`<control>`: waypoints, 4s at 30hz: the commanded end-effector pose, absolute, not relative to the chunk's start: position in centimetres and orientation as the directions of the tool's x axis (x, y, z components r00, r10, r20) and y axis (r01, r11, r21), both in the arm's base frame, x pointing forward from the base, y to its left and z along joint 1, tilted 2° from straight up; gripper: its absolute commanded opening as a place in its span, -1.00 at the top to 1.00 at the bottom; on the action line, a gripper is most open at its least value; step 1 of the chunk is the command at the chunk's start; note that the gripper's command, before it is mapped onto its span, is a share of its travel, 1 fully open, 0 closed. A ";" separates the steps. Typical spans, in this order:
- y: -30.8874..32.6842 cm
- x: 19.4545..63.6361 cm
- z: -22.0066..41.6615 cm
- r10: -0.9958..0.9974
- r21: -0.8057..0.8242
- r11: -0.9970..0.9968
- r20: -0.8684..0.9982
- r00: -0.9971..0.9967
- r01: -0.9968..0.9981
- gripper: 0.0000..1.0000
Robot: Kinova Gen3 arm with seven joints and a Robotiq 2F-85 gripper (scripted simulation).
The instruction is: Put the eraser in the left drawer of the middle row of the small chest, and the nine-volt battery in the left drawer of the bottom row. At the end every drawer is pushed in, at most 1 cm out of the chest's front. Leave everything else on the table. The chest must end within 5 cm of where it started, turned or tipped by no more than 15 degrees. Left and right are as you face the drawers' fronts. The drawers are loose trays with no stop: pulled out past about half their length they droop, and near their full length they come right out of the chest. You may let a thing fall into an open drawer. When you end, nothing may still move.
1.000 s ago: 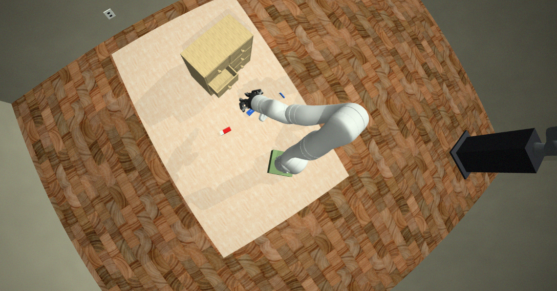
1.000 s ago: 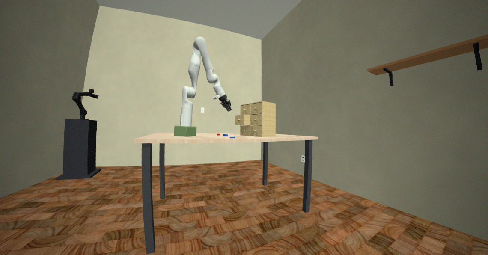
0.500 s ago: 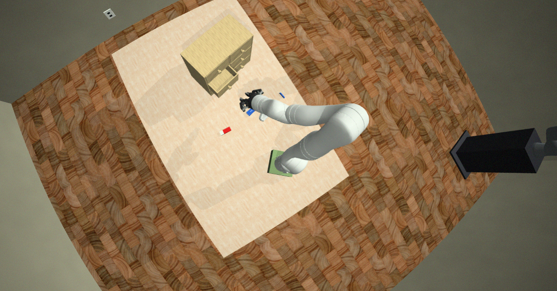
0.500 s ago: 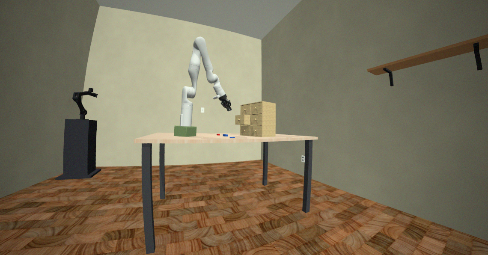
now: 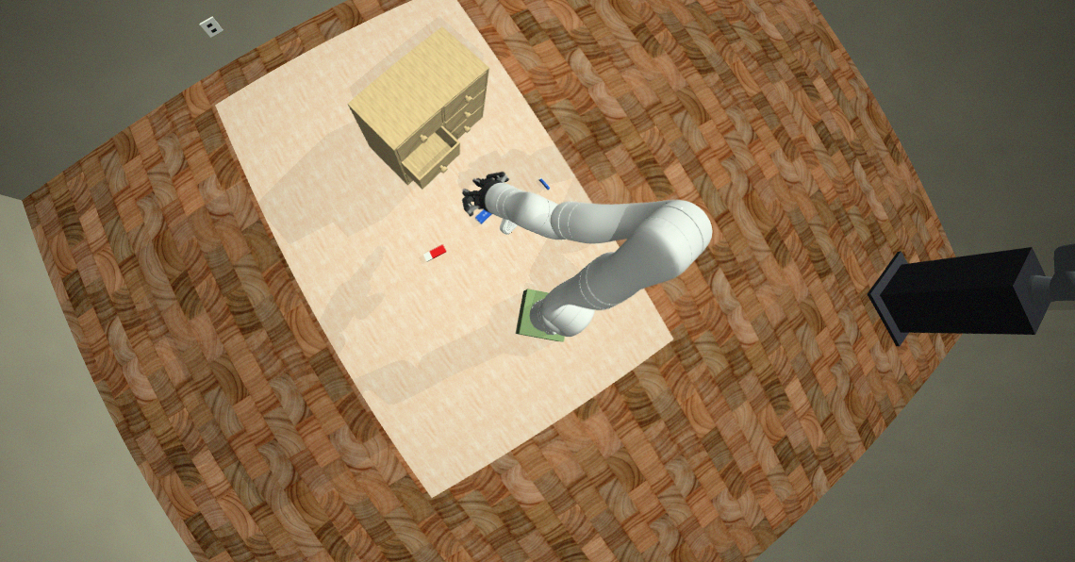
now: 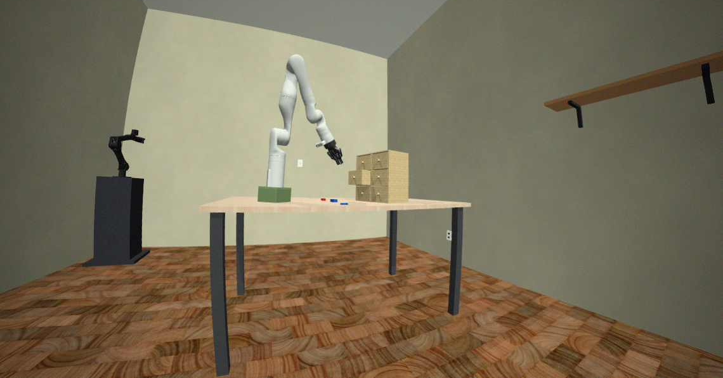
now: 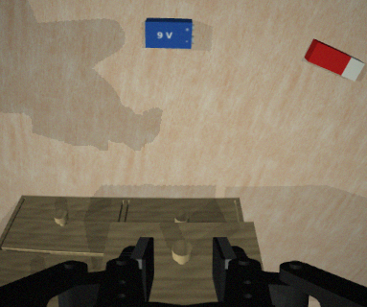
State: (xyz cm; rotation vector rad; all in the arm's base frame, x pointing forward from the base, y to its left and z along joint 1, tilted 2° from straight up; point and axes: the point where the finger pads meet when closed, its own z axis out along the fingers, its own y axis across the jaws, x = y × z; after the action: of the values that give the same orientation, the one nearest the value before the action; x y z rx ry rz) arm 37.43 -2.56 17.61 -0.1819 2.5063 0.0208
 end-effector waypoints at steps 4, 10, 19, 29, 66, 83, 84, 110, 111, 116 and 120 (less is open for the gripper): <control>-2.6 37.5 17.7 -0.126 -0.028 0.990 -0.588 -0.799 -0.136 0.34; -2.5 37.4 17.7 -0.126 -0.027 0.990 -0.587 -0.800 -0.136 0.34; -2.5 37.4 17.7 -0.126 -0.025 0.990 -0.585 -0.801 -0.137 0.34; -2.4 37.3 17.7 -0.126 -0.022 0.990 -0.582 -0.803 -0.139 0.34; -2.2 37.0 18.0 -0.126 -0.016 0.990 -0.564 -0.816 -0.142 0.34; -2.5 36.9 18.3 -0.128 -0.024 0.990 -0.553 -0.823 -0.138 0.34; -2.5 36.9 18.3 -0.128 -0.024 0.990 -0.553 -0.823 -0.138 0.34; -2.4 36.7 18.8 -0.131 -0.022 0.990 -0.538 -0.833 -0.141 0.34; -2.3 36.7 18.8 -0.131 -0.021 0.990 -0.536 -0.834 -0.141 0.34; -2.4 36.6 18.9 -0.131 -0.022 0.990 -0.530 -0.838 -0.141 0.34; -2.4 36.5 19.0 -0.131 -0.022 0.990 -0.528 -0.839 -0.141 0.34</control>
State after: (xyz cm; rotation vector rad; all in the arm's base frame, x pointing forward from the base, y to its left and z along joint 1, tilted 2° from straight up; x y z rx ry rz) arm 36.47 -2.44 18.86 -0.1859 2.5782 0.0289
